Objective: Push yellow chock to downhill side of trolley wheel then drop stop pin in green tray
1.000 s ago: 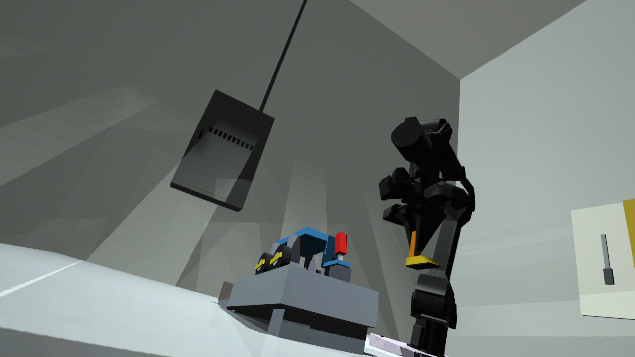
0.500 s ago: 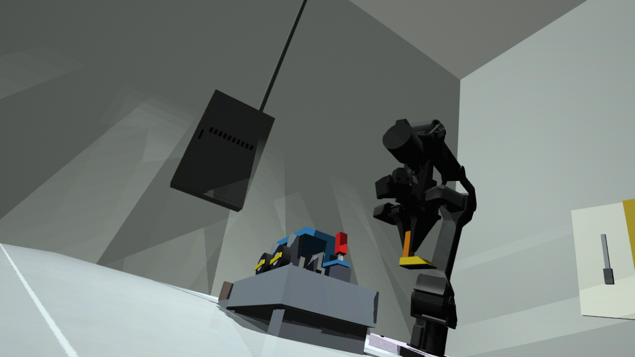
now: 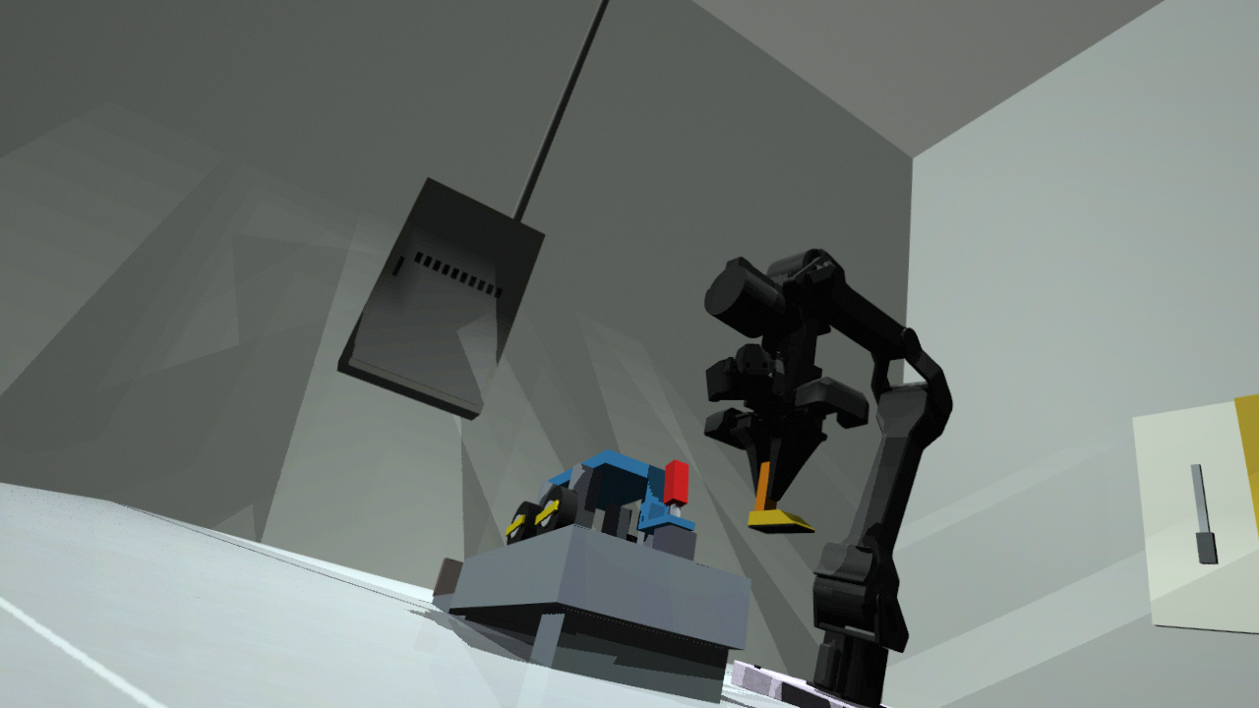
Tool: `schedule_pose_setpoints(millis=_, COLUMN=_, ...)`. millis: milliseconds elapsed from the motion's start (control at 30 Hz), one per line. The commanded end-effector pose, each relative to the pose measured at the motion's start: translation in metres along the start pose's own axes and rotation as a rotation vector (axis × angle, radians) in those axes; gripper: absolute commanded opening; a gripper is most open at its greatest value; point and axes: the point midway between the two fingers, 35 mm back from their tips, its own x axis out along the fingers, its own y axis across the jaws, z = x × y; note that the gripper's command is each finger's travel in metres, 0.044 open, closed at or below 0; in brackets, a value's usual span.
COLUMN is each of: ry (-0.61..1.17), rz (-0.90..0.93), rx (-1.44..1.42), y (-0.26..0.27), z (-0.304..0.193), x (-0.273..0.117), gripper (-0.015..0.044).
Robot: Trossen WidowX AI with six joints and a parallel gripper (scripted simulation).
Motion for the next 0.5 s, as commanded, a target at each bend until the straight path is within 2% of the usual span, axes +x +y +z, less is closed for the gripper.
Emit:
schedule_pose_setpoints(millis=0, ry=-0.001, rz=-0.006, rx=-0.005, y=-0.013, z=0.004, x=0.001, gripper=0.0000)
schedule_pose_setpoints(millis=467, ry=-0.001, rz=-0.011, rx=-0.005, y=-0.059, z=0.016, x=0.004, gripper=0.0000)
